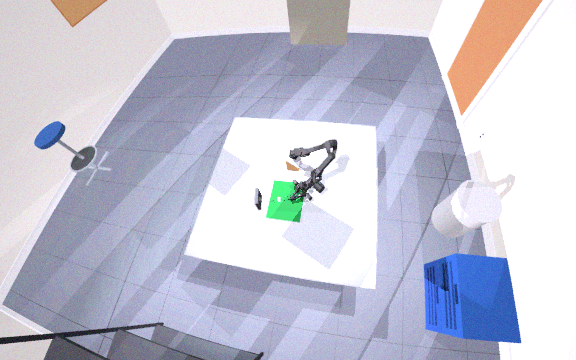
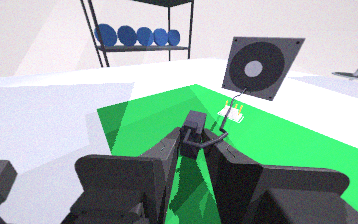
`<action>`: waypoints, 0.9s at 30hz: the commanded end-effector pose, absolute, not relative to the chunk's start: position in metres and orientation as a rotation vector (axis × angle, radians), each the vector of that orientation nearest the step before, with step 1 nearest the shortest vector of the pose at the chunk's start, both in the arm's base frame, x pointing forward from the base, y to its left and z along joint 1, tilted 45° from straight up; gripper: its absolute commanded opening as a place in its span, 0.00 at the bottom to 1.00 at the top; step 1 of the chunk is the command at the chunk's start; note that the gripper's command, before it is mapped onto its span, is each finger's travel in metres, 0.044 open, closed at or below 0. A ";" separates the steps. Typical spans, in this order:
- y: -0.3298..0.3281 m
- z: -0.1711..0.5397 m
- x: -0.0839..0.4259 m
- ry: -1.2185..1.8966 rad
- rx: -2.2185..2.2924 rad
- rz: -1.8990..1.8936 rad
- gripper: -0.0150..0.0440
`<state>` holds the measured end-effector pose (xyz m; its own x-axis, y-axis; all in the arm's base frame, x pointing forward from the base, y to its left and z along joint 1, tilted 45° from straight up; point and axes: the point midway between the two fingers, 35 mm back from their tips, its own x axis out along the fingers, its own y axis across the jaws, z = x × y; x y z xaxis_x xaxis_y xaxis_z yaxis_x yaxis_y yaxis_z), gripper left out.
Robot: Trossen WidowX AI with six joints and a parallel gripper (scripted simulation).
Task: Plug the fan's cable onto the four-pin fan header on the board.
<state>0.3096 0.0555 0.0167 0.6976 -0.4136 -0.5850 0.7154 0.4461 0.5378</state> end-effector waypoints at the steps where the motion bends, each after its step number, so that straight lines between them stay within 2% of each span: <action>1: 0.058 0.013 0.310 0.395 0.851 -0.725 0.25; 27: 0.056 0.016 0.310 0.399 0.852 -0.722 0.25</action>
<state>0.3099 0.0560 0.0161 0.6977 -0.4142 -0.5845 0.7154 0.4447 0.5389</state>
